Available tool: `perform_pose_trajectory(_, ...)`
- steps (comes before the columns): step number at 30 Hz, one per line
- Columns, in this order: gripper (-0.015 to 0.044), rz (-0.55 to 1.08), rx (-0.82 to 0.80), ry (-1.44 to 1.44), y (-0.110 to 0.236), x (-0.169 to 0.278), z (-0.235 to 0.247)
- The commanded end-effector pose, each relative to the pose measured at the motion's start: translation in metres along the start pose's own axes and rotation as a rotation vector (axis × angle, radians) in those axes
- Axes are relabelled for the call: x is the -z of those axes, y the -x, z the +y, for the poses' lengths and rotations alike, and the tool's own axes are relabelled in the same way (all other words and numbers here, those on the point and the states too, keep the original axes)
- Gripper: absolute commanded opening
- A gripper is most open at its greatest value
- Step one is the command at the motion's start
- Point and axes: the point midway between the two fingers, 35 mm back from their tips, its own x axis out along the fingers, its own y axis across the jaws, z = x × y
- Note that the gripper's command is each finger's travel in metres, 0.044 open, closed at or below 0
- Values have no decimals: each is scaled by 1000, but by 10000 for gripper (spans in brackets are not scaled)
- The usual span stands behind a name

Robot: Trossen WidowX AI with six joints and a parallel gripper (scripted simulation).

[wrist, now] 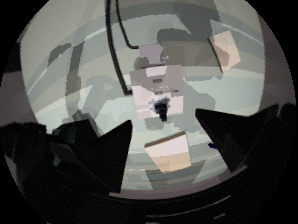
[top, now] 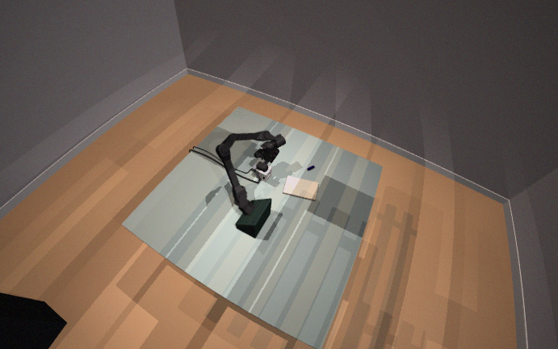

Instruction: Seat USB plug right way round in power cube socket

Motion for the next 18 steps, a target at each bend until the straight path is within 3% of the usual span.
perform_pose_trajectory(1,335,0,0,0,0,0,0)
perform_pose_trajectory(13,20,0,0,0,0,0,0)
perform_pose_trajectory(18,0,0,0,0,0,0,0)
